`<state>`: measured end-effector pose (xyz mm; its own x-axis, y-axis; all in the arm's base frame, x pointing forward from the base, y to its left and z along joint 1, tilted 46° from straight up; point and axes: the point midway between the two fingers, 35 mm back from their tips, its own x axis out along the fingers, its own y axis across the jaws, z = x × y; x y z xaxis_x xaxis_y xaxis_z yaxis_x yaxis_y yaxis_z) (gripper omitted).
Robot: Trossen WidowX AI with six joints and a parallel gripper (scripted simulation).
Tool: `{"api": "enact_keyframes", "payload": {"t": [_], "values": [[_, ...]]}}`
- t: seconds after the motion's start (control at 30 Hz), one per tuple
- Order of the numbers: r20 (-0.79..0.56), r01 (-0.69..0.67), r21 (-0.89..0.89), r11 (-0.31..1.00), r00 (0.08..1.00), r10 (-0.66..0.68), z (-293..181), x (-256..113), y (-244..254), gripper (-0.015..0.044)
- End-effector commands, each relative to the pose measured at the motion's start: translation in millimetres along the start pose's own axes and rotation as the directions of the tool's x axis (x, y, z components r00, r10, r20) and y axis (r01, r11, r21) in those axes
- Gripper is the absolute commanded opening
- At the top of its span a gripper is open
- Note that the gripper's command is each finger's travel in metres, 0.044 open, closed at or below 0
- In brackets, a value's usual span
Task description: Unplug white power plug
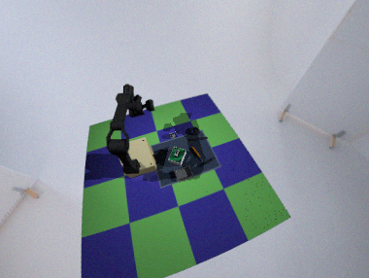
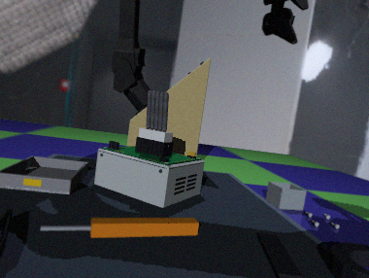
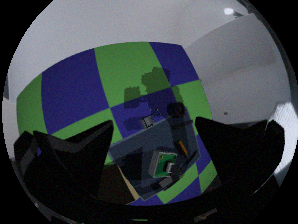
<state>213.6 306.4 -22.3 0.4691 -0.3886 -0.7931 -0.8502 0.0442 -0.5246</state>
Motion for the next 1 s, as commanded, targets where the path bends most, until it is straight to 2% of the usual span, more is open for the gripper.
{"api": "enact_keyframes", "payload": {"t": [0.0, 0.07, 0.17, 0.27, 0.37, 0.47, 0.6, 0.67, 0.83, 0.9, 0.97], "values": [[-0.011, -0.008, 0.005, 1.0, 1.0, 0.008, -1.1, 5.5, -2.2, 0.043], [-0.039, -0.016, 0.103, 0.995, 0.999, 0.02, -11.1, 11.5, -11.6, 0.043], [-0.117, -0.011, 0.372, 0.928, 0.991, 0.058, -41.4, 27.6, -35.7, 0.043], [-0.208, 0.051, 0.661, 0.748, 0.971, 0.117, -82.9, 45.6, -60.5, 0.043], [-0.292, 0.171, 0.858, 0.484, 0.938, 0.187, -127.7, 60.5, -79.0, 0.043], [-0.271, 0.133, 0.816, 0.562, 0.948, 0.169, -115.0, 57.6, -74.4, 0.043], [-0.211, 0.049, 0.66, 0.749, 0.97, 0.123, -81.7, 48.5, -59.3, 0.043], [-0.199, 0.036, 0.624, 0.781, 0.973, 0.114, -75.4, 46.6, -56.1, 0.043], [-0.213, 0.051, 0.666, 0.744, 0.969, 0.125, -82.4, 49.2, -59.8, 0.043], [-0.243, 0.088, 0.747, 0.659, 0.959, 0.147, -97.6, 54.7, -67.2, 0.043], [-0.287, 0.158, 0.846, 0.509, 0.94, 0.185, -121.9, 62.3, -77.1, 0.043]]}}
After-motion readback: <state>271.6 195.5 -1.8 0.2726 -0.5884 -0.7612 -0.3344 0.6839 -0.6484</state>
